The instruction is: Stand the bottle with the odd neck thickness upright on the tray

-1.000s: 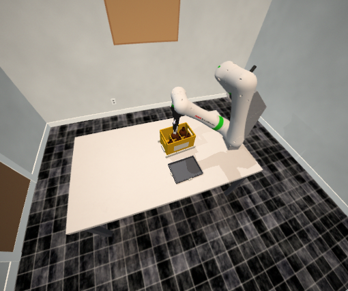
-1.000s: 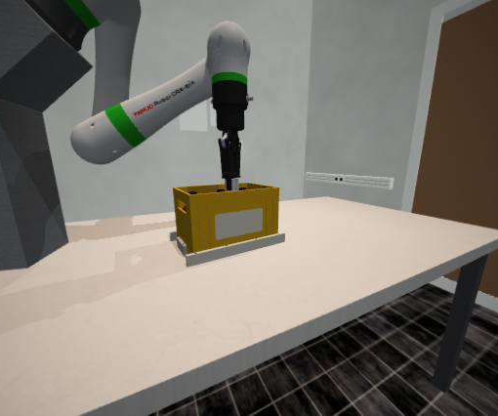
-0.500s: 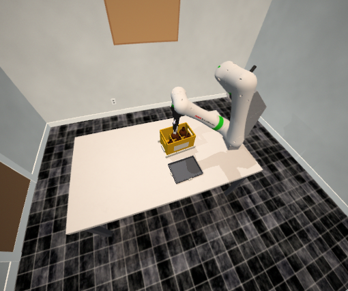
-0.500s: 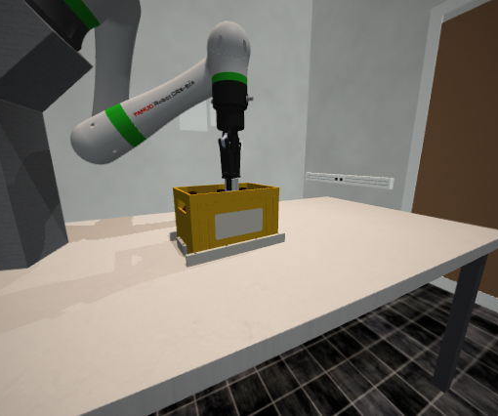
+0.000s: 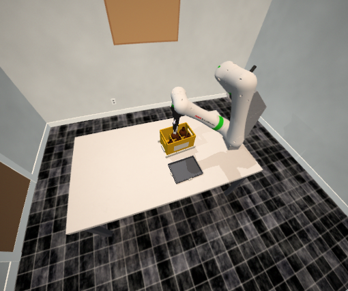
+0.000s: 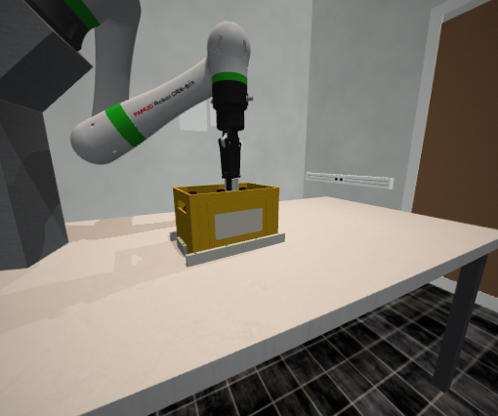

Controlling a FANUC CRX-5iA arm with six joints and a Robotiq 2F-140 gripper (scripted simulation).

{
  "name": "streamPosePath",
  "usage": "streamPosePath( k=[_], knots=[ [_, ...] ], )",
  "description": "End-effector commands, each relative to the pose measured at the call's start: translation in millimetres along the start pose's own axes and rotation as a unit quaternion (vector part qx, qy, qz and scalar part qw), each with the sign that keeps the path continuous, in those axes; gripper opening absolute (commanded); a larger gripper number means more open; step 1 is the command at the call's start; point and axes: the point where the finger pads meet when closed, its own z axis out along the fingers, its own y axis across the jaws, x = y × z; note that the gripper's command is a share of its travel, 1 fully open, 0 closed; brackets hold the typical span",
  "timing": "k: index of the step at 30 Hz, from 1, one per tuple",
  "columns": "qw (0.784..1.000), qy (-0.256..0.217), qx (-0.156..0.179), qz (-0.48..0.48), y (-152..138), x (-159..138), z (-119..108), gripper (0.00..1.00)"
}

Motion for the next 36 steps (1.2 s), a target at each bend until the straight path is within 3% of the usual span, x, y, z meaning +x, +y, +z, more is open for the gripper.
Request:
streamPosePath(
  k=[1, 17, 18, 36],
  knots=[
    [1.000, 0.000, 0.000, 0.000, 0.1, -0.2, -0.3, 0.10],
    [1.000, 0.000, 0.000, 0.000, 0.1, -0.2, -0.3, 0.10],
    [1.000, 0.000, 0.000, 0.000, 0.1, -0.2, -0.3, 0.44],
    [1.000, 0.000, 0.000, 0.000, 0.1, -0.2, -0.3, 0.44]
  ],
)
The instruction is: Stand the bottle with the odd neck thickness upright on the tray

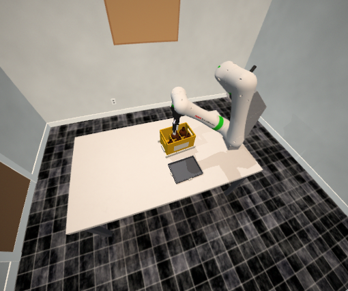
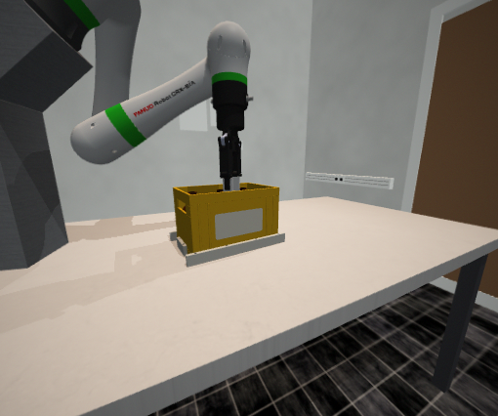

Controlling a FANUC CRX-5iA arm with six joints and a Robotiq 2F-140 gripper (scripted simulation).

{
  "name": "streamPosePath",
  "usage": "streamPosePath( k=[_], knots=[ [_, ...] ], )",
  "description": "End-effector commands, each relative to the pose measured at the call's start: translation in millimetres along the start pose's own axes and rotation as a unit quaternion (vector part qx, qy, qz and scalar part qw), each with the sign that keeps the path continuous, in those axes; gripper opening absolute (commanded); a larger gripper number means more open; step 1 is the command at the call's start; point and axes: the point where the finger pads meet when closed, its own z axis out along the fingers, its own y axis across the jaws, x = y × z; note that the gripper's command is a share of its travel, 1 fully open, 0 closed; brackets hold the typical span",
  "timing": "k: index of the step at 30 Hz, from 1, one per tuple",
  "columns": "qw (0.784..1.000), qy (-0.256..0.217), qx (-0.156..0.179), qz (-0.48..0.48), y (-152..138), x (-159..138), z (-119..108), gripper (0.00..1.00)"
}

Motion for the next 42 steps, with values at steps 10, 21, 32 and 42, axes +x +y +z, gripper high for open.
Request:
streamPosePath(
  k=[10, 21, 32, 42],
  knots=[
    [1.000, -0.001, 0.000, 0.000, 0, 0, 0, 0.44],
    [1.000, -0.001, 0.000, 0.000, 0, 0, -1, 0.44],
    [1.000, -0.001, 0.000, 0.000, 0, 0, -22, 0.44],
    [1.000, -0.001, 0.000, 0.000, 0, 0, -49, 0.44]
  ],
)
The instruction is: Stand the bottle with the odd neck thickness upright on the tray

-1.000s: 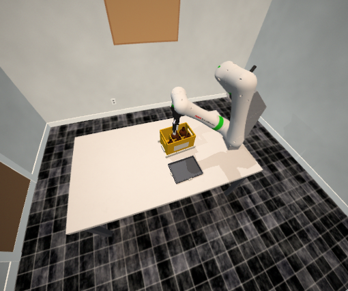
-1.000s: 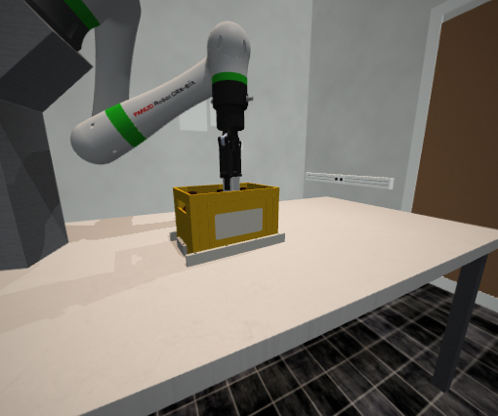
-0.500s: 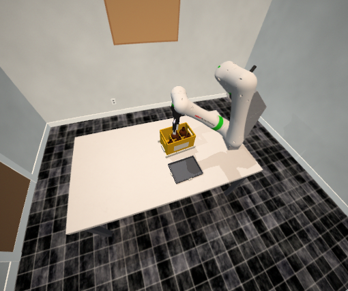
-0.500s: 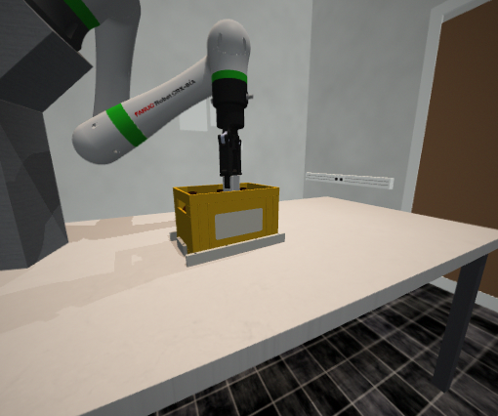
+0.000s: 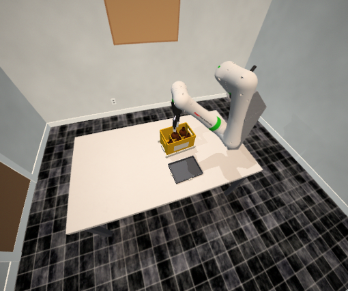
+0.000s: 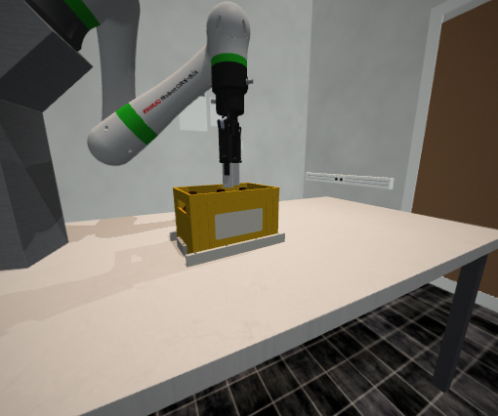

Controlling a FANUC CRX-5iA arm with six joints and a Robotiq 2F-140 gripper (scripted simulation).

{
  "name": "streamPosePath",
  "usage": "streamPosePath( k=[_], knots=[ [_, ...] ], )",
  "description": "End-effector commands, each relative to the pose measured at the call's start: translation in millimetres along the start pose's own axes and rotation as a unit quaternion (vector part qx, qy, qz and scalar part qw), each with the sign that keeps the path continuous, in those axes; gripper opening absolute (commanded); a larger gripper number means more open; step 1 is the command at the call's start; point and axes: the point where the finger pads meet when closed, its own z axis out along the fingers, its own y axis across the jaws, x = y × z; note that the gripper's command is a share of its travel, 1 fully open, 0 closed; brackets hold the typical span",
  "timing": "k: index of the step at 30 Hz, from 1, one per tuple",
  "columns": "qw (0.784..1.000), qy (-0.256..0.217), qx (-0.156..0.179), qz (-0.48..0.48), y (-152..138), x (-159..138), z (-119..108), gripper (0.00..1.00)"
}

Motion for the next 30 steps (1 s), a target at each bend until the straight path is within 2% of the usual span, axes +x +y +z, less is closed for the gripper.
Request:
streamPosePath(
  k=[1, 10, 24, 25, 30],
  knots=[
    [1.000, 0.000, 0.000, 0.000, 0, 0, -13, 0.44],
    [1.000, 0.000, 0.000, 0.000, 0, 0, -37, 0.44],
    [1.000, 0.000, 0.000, 0.000, 0, 0, -45, 0.44],
    [1.000, 0.000, 0.000, 0.000, 0, 0, -45, 0.10],
    [1.000, 0.000, 0.000, 0.000, 0, 0, -45, 0.10]
  ],
)
